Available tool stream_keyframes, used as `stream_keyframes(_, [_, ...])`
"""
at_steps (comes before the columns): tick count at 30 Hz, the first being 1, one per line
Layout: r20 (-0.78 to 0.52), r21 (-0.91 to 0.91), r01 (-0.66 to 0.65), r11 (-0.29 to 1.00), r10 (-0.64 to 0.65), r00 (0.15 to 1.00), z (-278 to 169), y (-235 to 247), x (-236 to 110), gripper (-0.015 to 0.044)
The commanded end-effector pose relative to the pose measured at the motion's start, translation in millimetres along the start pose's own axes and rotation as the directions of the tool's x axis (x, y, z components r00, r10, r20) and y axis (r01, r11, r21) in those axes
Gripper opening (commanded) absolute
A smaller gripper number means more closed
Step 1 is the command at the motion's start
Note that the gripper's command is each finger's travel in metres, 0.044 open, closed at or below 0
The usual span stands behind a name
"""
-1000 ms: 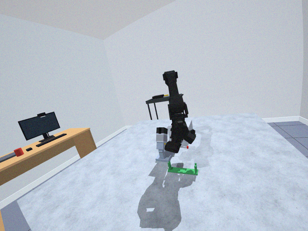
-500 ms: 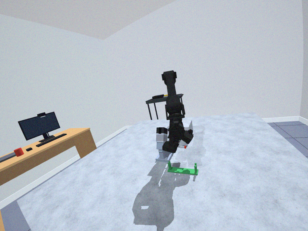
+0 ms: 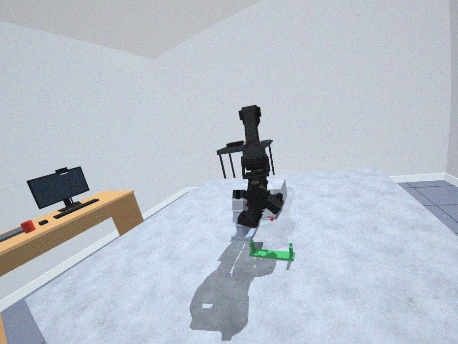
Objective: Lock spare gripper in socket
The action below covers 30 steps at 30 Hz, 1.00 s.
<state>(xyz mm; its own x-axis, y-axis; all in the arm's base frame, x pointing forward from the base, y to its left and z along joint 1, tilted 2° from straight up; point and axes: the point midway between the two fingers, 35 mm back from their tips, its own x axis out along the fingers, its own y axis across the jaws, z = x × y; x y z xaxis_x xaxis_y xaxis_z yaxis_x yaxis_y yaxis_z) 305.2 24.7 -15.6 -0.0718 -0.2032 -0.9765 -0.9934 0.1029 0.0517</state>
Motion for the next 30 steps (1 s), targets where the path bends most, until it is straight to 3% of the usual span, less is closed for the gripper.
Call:
stream_keyframes(1, [0.005,-0.002,0.003,1.000,-0.003,1.000,-2.7,-0.7,-0.9,0.0000])
stream_keyframes(3, [0.005,-0.003,0.002,1.000,-0.002,1.000,-3.8,-0.8,-0.6,0.0000])
stream_keyframes(11, [0.000,-0.001,-0.002,1.000,0.002,1.000,-2.3,0.0,0.5,0.0200])
stream_keyframes(30, [-0.014,-0.013,-0.031,0.999,0.031,0.999,13.3,6.8,-29.1,0.0200])
